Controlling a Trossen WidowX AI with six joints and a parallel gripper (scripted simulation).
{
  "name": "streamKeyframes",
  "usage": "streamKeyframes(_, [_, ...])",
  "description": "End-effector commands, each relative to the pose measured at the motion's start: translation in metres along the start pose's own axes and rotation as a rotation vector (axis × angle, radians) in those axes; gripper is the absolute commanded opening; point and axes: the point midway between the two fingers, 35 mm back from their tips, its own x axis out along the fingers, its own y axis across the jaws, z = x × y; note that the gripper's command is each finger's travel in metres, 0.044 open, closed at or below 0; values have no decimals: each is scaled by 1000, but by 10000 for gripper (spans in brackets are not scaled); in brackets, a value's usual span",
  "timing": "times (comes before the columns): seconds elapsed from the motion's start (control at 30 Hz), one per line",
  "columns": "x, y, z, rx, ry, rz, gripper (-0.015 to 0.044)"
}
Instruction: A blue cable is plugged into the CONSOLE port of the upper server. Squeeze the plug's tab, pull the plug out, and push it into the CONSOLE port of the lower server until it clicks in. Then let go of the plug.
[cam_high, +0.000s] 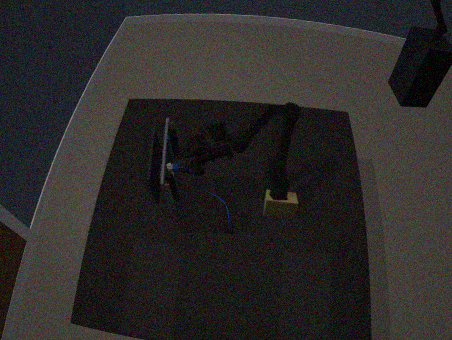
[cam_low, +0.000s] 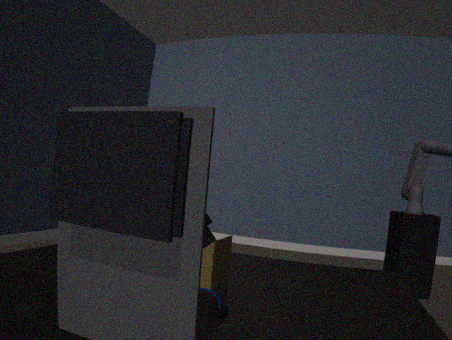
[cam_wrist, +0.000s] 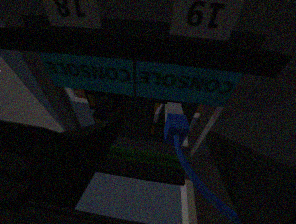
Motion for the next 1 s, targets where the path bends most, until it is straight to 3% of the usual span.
streamKeyframes(0.0, [-1, 1, 3, 2, 1, 5, 440])
streamKeyframes(0.97, [-11, -10, 28, 0, 1, 4, 440])
